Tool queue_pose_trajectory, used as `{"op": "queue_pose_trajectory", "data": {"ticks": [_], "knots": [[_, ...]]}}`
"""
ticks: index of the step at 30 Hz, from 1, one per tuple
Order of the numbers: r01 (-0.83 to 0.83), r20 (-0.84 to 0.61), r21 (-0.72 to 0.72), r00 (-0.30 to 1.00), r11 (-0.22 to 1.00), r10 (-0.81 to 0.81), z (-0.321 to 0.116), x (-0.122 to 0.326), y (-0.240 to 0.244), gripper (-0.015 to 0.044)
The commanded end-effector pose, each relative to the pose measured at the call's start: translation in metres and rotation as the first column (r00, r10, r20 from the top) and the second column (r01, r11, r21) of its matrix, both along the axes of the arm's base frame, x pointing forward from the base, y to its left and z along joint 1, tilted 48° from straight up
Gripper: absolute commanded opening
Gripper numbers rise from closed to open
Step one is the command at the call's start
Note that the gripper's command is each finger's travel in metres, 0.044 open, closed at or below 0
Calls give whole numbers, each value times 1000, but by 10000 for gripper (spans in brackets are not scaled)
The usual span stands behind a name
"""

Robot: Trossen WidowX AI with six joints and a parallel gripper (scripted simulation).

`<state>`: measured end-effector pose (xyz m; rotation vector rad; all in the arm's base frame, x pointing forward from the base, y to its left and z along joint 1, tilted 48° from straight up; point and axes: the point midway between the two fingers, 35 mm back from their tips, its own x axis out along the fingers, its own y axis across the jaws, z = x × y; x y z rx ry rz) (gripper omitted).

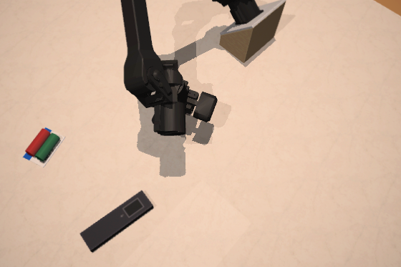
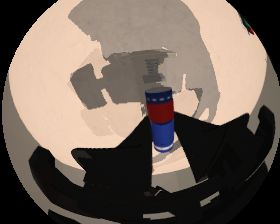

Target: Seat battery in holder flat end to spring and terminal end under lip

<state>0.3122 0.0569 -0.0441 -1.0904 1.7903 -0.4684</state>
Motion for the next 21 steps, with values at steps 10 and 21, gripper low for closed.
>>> {"op": "queue_pose_trajectory", "data": {"ticks": [10, 21], "knots": [[42, -58, -41, 997, 998, -44, -6, 1, -4, 80], [64, -96, -74, 993, 995, -71, -9, 3, -6, 80]]}}
